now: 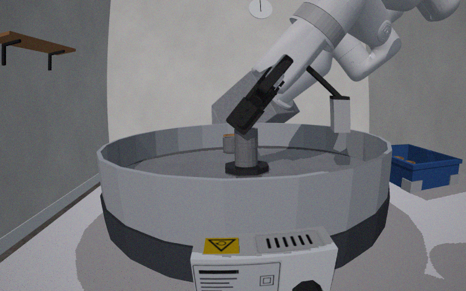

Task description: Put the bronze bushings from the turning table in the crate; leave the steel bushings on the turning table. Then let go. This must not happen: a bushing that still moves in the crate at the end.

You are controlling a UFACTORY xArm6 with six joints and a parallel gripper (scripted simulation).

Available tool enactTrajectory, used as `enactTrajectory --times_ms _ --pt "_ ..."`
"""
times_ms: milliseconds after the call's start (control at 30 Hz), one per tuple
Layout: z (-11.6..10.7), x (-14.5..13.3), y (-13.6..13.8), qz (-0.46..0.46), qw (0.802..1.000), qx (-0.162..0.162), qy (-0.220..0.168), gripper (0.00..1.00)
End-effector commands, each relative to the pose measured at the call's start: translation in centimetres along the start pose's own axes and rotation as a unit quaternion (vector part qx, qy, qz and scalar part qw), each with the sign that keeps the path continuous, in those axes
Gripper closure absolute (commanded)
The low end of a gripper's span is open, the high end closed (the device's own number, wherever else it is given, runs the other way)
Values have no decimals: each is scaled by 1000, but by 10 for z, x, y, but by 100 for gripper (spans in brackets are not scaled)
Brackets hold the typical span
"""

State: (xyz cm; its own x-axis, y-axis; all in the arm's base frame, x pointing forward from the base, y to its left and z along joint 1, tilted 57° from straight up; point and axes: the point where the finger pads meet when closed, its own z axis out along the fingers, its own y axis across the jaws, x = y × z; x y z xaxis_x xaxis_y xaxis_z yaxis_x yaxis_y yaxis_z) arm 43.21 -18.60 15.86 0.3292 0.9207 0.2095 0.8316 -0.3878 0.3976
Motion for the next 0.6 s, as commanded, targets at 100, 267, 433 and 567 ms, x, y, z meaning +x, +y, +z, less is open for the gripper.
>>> enactTrajectory --times_ms 100,267,433,567 --pt "-1 0 1 0 1000 -1 0 88" --pt "-1 0 1 0 1000 -1 0 88" --pt "-3 -2 1 0 1000 -1 0 88" --pt "-15 -12 1 0 1000 -1 0 88"
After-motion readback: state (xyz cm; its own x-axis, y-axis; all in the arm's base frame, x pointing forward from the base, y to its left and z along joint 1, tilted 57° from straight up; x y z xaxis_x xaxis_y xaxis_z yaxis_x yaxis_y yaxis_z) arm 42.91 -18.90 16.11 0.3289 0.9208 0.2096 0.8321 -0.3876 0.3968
